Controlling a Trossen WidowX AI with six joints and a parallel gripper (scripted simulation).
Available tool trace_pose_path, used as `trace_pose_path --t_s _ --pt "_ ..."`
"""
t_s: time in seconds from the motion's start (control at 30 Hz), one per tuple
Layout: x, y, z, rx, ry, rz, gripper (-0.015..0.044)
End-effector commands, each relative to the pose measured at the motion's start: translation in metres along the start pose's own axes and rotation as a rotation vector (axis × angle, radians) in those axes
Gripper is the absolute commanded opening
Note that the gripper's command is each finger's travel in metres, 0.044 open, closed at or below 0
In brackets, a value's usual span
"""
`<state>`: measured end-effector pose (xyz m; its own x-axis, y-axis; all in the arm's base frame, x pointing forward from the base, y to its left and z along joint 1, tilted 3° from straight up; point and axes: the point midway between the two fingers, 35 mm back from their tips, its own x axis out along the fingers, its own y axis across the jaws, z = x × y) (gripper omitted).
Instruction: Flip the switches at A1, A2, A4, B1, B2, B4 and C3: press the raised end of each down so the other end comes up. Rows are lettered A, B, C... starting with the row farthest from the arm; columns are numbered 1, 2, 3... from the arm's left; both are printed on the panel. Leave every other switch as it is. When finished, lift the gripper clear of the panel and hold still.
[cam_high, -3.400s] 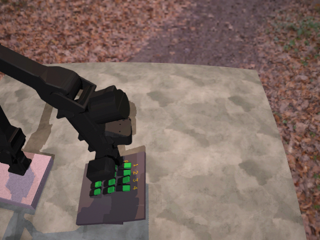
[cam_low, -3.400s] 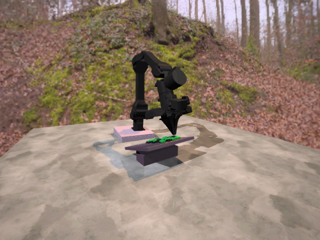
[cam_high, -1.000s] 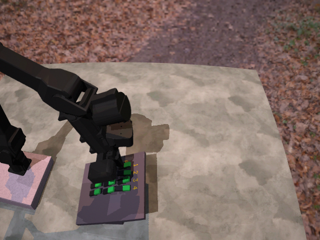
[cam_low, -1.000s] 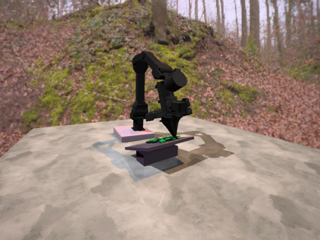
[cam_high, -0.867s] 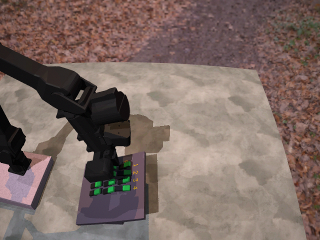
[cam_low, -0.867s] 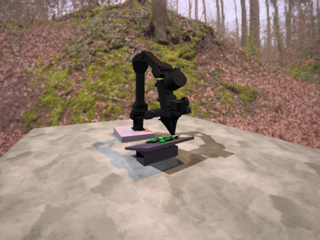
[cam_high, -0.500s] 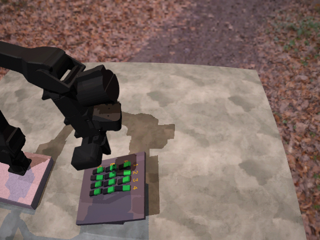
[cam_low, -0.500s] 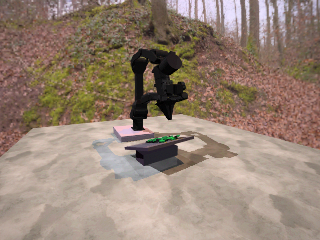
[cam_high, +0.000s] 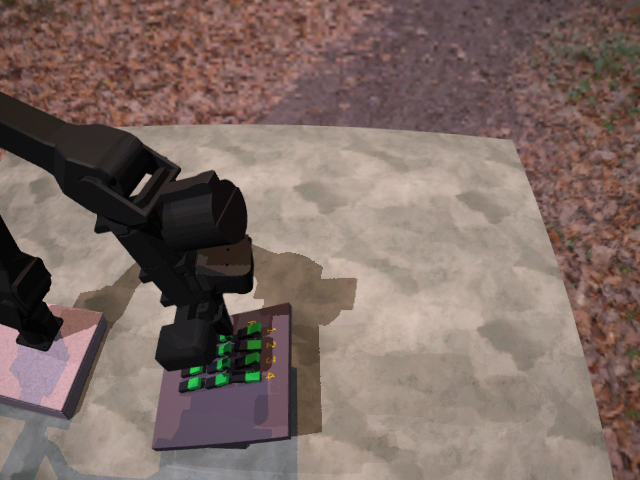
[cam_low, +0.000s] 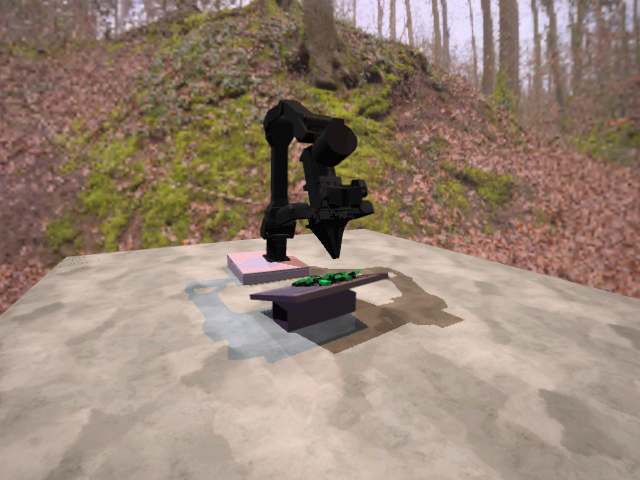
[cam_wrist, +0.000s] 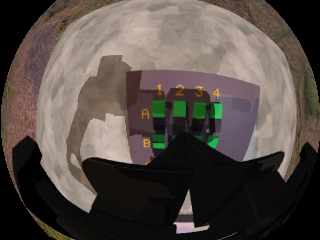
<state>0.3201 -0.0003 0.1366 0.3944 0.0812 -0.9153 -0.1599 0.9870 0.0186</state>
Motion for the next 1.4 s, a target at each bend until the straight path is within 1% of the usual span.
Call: trace_pose_path --t_s 0.0,0.07,0.6,1.37 --pt "0.004 0.001 -0.002 -0.003 -0.001 0.004 0.0" --pt "0.012 0.001 -0.002 -0.003 -0.001 0.004 0.0" --pt "0.027 0.001 -0.002 -0.003 -0.001 0.004 0.0" --pt "0.027 0.001 -0.002 -0.003 -0.001 0.004 0.0"
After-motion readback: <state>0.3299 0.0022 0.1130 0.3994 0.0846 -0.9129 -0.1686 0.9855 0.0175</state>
